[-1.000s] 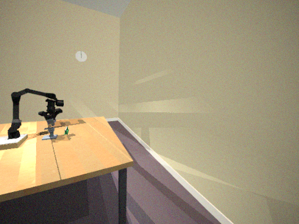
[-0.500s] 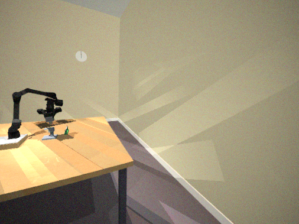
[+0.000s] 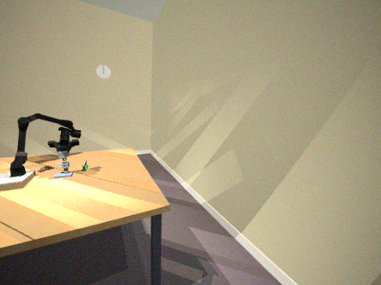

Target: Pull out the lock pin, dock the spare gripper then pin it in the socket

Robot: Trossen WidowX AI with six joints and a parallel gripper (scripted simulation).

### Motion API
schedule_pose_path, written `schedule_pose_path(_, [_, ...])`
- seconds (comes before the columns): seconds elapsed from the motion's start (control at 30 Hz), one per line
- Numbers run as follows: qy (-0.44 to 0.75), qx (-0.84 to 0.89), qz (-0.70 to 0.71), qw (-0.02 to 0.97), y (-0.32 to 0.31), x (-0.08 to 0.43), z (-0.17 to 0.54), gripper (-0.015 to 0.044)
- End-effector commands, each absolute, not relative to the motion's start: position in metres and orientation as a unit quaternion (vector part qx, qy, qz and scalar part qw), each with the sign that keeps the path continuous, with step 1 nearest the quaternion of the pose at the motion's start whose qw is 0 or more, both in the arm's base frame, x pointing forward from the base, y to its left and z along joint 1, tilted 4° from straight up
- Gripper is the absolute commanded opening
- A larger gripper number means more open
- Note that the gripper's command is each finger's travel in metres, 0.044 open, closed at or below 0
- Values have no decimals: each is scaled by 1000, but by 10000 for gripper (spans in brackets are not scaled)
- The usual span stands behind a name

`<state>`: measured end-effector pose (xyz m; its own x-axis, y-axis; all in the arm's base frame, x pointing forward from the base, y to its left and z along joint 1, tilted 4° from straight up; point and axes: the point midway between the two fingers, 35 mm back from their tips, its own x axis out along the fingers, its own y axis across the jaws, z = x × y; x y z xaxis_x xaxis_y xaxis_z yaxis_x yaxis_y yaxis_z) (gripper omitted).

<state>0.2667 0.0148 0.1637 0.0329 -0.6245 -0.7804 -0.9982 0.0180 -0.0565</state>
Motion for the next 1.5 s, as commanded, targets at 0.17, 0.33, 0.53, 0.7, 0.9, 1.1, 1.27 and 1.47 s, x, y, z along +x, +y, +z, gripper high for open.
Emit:
schedule_pose_path(0.17, [634, -644, 284, 322, 15, 269, 152, 0])
schedule_pose_path(0.33, [634, -644, 284, 322, 15, 269, 145, 0])
schedule_pose_path(0.53, [634, -644, 284, 322, 16, 269, 137, 0])
schedule_pose_path(0.7, [634, -644, 283, 322, 16, 270, 130, 0])
schedule_pose_path(0.9, [634, -644, 283, 322, 17, 270, 122, 0])
schedule_pose_path(1.1, [633, -644, 283, 323, 18, 271, 114, 0])
schedule_pose_path(1.27, [632, -643, 286, 324, 18, 270, 117, 0])
schedule_pose_path(1.47, [632, -643, 286, 324, 18, 270, 117, 0])
